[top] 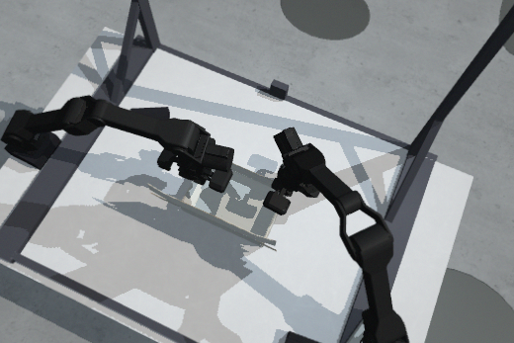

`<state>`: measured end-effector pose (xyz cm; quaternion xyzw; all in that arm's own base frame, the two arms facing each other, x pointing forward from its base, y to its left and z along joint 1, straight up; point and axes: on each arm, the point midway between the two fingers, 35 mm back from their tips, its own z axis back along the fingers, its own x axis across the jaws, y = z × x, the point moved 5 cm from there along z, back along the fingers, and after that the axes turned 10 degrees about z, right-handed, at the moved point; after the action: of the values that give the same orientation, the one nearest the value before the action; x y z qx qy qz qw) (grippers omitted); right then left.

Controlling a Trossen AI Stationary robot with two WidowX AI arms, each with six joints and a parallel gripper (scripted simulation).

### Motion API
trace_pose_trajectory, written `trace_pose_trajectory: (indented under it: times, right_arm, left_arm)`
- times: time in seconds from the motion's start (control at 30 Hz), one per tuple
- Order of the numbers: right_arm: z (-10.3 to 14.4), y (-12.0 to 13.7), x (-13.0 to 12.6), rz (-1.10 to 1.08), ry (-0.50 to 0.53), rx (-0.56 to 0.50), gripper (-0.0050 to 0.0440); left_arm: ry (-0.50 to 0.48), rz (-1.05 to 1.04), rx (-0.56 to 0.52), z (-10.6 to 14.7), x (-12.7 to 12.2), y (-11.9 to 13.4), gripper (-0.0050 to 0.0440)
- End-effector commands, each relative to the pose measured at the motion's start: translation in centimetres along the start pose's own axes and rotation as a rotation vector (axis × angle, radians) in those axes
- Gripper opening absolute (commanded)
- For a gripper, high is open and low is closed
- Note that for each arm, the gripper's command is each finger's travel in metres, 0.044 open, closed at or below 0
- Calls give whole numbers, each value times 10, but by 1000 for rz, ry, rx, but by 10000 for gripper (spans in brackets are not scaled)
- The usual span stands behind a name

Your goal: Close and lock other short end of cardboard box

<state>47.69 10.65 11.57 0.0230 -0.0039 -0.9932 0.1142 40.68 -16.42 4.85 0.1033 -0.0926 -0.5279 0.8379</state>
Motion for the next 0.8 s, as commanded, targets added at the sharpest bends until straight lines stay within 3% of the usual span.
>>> trace_pose_trajectory:
  times: [0.0,0.1,0.17,0.67,0.77]
  right_arm:
    - [13,0,-1,-4,29,-5,0]
    - [13,-1,10,0,-13,-16,72]
    - [13,-1,10,0,-13,-16,72]
    - [13,-1,15,2,-33,-21,432]
    - [13,-1,15,1,-33,-21,440]
  left_arm:
    - [-19,7,7,7,2,3,0]
    - [-19,7,7,7,2,3,0]
    - [-19,7,7,7,2,3,0]
    - [-19,7,6,7,3,3,0]
    - [-19,7,6,7,3,3,0]
